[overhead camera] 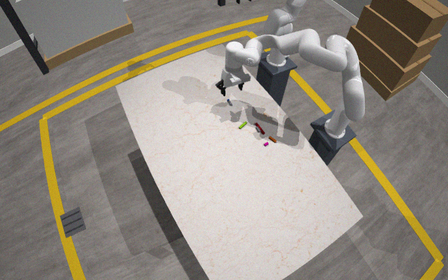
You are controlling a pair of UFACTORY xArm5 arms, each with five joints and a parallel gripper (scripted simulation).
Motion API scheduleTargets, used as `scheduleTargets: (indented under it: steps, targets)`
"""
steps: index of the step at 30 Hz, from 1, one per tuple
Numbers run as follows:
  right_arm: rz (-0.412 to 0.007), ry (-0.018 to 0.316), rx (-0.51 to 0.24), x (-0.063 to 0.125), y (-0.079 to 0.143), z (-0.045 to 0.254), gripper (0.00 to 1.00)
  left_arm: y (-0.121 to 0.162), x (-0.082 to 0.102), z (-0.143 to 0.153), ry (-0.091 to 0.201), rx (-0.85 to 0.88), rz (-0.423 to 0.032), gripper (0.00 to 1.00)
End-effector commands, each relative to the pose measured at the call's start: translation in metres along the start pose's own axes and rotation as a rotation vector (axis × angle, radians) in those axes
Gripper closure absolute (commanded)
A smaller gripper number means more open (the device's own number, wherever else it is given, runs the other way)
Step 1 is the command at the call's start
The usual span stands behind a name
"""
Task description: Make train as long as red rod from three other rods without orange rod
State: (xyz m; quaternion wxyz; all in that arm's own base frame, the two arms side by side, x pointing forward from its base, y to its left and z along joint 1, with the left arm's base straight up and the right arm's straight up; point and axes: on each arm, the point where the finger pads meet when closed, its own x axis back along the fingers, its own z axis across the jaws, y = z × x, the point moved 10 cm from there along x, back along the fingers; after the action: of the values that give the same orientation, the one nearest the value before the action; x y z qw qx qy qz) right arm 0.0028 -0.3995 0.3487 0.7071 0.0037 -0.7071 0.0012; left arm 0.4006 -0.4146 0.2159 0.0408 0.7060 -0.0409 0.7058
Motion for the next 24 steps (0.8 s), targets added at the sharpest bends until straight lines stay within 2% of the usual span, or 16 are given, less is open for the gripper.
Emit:
scheduleTargets:
  steps: [1,11,24]
  targets:
    - [0.004,0.000,0.000,0.001,0.000,0.000,0.00,0.001,0.002,0.001,0.004,0.000,-0.003,0.00]
    - [0.004,0.000,0.000,0.001,0.000,0.000,0.00,-0.004,0.002,0.001,0.004,-0.037,-0.003,0.00]
    - [0.004,0.000,0.000,0.001,0.000,0.000,0.00,-0.047,-0.002,0.002,0.004,-0.375,-0.002,0.00]
